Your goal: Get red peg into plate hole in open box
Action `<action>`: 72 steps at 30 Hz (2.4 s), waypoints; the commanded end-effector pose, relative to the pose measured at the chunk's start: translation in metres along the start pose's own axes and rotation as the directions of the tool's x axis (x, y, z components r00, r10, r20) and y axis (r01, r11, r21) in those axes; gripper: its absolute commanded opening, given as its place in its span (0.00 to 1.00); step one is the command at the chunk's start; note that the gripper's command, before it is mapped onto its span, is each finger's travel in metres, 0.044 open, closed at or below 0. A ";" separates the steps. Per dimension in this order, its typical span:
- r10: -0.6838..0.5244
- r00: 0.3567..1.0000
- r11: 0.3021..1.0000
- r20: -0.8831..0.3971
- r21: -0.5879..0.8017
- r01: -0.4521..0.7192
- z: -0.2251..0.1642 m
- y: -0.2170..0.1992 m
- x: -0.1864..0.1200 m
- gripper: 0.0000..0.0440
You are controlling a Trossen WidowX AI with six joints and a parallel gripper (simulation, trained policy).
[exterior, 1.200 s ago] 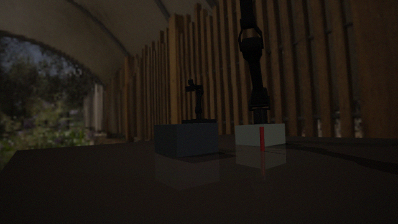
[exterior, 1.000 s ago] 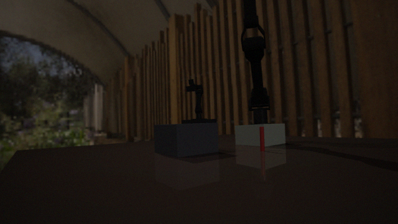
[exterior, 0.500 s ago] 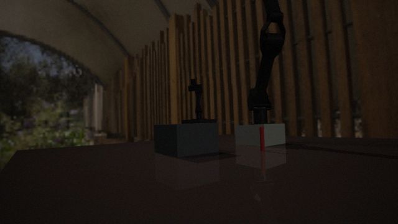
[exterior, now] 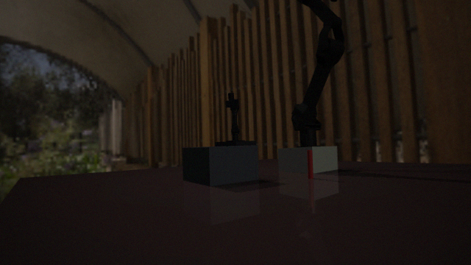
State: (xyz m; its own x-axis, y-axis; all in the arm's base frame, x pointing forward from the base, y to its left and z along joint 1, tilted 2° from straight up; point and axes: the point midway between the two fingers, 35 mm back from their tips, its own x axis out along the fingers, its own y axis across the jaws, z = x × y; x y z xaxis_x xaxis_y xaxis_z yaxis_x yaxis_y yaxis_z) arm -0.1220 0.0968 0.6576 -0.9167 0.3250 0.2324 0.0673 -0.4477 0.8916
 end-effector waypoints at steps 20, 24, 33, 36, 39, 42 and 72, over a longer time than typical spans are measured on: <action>0.314 0.764 0.823 -0.563 -0.240 -0.515 -0.238 0.074 -0.098 1.00; 0.346 0.682 0.755 -0.644 -0.241 -0.610 -0.265 0.076 -0.131 1.00; 0.391 0.467 0.566 -0.793 -0.192 -0.802 -0.308 0.069 -0.212 1.00; 0.398 0.387 0.494 -0.832 -0.161 -0.854 -0.317 0.063 -0.240 1.00; 0.400 0.303 0.420 -0.865 -0.121 -0.899 -0.323 0.056 -0.269 1.00; 0.397 0.217 0.344 -0.892 -0.075 -0.936 -0.326 0.048 -0.298 1.00; 0.039 -0.610 -0.264 -0.791 0.581 -0.770 -0.228 -0.132 -0.531 1.00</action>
State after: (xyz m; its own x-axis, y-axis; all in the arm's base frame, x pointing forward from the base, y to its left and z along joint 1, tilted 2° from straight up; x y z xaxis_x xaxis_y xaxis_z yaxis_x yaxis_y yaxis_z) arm 0.2489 -0.2279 0.3483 0.1908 -0.9143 -0.3573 0.9439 0.2709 -0.1891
